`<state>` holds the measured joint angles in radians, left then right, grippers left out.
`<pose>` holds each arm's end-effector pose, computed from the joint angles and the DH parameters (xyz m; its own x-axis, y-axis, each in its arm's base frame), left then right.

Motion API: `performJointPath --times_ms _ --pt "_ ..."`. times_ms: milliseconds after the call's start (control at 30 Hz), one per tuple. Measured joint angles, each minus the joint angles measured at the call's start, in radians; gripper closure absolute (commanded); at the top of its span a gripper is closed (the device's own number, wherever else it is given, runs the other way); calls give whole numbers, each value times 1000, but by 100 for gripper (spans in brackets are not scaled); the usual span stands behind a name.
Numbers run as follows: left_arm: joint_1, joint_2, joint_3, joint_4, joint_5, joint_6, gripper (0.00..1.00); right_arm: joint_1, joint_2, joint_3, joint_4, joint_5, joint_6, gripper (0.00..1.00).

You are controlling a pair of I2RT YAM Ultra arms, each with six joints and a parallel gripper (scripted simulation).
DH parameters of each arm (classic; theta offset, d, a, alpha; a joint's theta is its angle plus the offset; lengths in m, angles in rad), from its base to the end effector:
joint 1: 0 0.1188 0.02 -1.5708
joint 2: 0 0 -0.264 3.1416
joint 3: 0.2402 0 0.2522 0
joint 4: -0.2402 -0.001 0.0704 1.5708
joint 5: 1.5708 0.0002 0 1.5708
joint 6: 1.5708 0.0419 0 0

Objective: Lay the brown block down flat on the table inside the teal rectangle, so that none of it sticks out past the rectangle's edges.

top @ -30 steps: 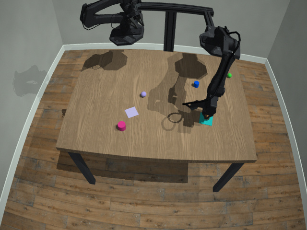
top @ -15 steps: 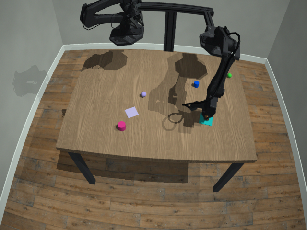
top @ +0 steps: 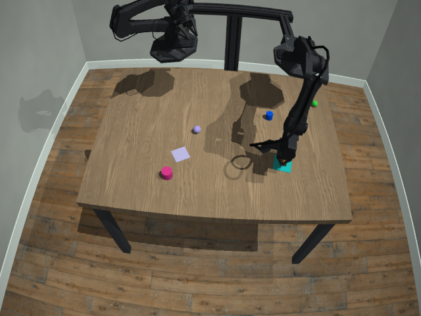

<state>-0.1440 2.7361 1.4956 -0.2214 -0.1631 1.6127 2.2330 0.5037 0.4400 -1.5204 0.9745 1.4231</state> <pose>0.4076 -0.0512 -0.1004 0.1652 0.9722 0.1658 0.9777 -0.1836 0.1018 0.0047 0.0488 0.1966 -0.3409 -0.4662 -0.8164 -0.6723 0.7279 -0.1349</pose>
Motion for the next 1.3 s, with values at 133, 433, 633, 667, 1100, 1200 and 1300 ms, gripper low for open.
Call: performJointPath --times_ms 133,433,633,667,1100,1200,1300 --pt "0 5 6 2 0 1 73 0 0 0 0 0 0 54" --pt "0 8 8 4 0 1 73 0 0 0 0 0 0 54" --pt "0 8 8 0 0 1 44 0 0 0 0 0 0 54" --pt "0 8 8 -3 0 1 44 0 0 0 0 0 0 54" --pt "-13 -42 -13 -50 -6 -8 0 0 0 0 0 0 0 54" --pt "-16 -80 -35 -62 -7 -12 0 0 0 0 0 0 0 54" --pt "-22 -133 -63 -88 -8 -17 0 0 0 0 0 0 0 54"
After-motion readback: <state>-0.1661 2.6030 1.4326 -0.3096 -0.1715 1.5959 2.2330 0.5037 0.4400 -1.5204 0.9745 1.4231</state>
